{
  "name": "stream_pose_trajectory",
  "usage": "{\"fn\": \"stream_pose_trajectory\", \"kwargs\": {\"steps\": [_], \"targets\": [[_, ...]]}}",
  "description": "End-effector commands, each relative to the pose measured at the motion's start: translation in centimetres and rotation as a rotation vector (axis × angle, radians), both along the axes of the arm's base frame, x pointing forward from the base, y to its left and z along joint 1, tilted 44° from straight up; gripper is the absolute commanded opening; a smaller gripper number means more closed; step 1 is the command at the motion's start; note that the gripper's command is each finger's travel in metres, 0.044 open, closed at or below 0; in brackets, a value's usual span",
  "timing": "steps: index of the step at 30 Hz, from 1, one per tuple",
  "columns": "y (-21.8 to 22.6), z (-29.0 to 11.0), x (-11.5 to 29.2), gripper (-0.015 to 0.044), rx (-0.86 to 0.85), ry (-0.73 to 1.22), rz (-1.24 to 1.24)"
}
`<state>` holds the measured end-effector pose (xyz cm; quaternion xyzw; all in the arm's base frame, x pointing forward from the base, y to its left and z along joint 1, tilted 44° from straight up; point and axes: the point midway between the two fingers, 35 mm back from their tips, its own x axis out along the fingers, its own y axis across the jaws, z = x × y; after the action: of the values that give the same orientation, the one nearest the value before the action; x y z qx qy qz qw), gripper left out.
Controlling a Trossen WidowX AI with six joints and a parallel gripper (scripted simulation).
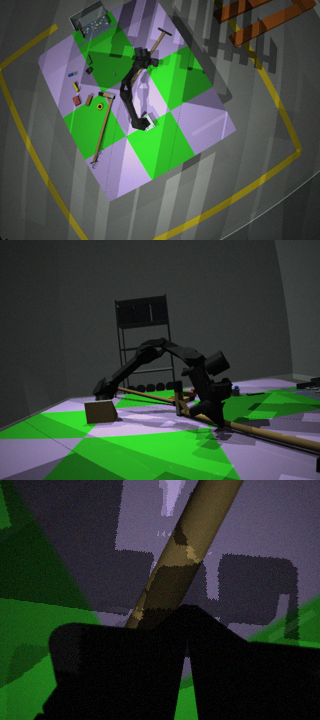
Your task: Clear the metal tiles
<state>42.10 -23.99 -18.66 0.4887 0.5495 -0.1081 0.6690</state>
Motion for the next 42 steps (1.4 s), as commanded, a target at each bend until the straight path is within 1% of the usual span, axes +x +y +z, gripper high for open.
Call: {"fn": "stream_pose_trajectory", "kwargs": {"steps": [1, 31, 32, 42], "targets": [[0.4, 0.1, 0.6, 0.0000, 0.005, -0.002, 0.002], [1.2, 0.9, 3.3, 0.0000, 0.008, -0.004, 0.002], [0.7, 0.9, 2.8, 0.0000, 0.002, -0.004, -0.001], [-1.9, 3.4, 2.8, 0.0000, -0.017, -0.028, 0.018]]}}
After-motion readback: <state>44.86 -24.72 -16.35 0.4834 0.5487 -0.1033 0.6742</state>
